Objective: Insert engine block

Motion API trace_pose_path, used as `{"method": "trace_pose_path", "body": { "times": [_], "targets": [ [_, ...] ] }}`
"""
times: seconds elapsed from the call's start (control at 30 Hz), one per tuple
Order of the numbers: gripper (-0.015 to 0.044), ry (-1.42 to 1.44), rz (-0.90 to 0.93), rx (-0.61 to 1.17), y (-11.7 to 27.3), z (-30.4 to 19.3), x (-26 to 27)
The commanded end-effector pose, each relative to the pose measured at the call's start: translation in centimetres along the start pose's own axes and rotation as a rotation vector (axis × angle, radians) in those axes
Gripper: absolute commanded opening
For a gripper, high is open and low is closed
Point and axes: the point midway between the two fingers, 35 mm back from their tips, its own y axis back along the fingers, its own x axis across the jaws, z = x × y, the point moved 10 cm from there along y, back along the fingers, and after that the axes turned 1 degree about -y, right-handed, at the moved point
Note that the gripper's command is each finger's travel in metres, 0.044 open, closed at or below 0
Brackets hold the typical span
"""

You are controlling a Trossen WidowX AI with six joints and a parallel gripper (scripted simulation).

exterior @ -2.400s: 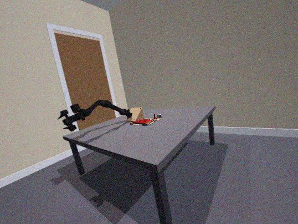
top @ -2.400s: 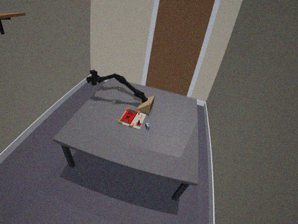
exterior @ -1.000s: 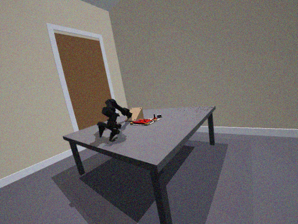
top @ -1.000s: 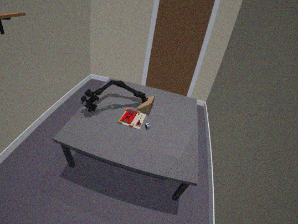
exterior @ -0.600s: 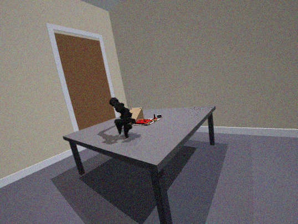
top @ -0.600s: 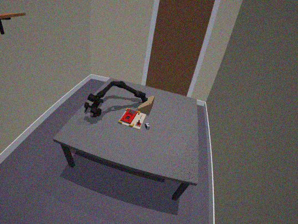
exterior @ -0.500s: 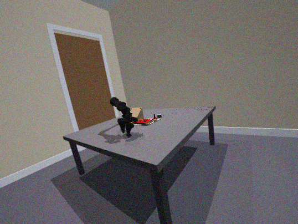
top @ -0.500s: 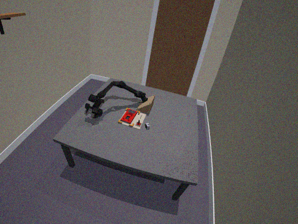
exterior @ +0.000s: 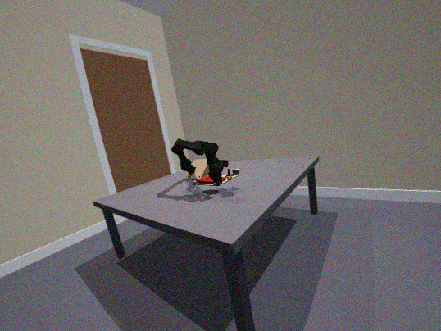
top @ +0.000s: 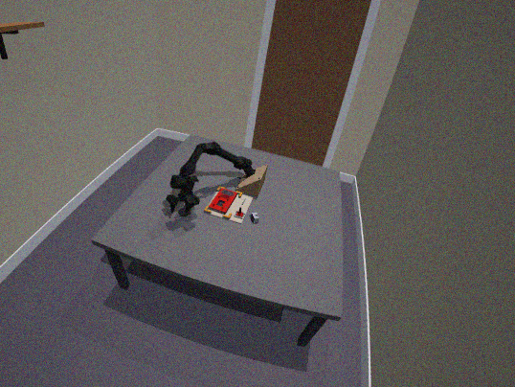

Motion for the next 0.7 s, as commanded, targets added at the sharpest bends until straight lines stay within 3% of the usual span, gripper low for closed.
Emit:
{"method": "trace_pose_path", "body": {
  "times": [0.0, 0.67],
  "targets": [
    [0.0440, 0.132, 0.058, -0.077, 1.7, 4.8, 2.2],
    [0.0440, 0.744, 0.278, -0.247, 11.8, 19.6, 15.0]
  ]
}}
